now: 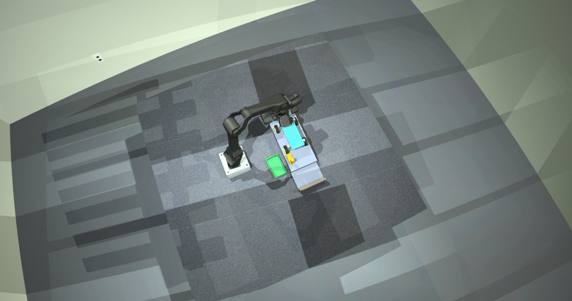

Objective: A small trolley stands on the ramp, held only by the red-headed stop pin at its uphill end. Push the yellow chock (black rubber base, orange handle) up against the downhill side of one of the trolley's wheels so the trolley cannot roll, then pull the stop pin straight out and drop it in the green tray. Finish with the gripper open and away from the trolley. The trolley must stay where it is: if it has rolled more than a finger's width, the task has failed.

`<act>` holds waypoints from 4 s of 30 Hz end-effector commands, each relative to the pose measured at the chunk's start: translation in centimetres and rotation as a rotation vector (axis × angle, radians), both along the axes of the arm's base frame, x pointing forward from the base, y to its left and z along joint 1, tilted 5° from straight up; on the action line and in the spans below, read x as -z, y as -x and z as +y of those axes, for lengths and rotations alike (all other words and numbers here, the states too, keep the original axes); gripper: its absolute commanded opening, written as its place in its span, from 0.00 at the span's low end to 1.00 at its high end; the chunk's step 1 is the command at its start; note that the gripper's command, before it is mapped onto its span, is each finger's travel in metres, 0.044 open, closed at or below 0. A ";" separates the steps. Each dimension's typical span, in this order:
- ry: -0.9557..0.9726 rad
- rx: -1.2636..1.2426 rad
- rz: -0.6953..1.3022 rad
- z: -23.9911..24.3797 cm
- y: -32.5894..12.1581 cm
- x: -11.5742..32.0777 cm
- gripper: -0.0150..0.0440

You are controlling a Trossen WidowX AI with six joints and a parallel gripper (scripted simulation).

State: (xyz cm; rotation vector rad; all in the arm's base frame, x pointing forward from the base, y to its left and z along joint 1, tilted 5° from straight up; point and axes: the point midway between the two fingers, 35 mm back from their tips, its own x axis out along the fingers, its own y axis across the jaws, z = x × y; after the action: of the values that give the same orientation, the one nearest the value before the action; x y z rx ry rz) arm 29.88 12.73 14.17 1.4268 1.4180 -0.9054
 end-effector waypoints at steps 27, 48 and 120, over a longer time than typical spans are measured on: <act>-0.001 0.004 -0.005 -0.4 0.2 -1.7 0.25; -0.001 0.004 -0.005 -0.8 0.3 -2.7 0.25; -0.004 0.004 0.001 1.8 8.9 -3.2 0.25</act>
State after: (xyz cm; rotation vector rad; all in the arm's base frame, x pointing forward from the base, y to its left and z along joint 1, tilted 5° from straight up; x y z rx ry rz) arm 21.24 14.70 17.50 1.4295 1.4257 -0.9029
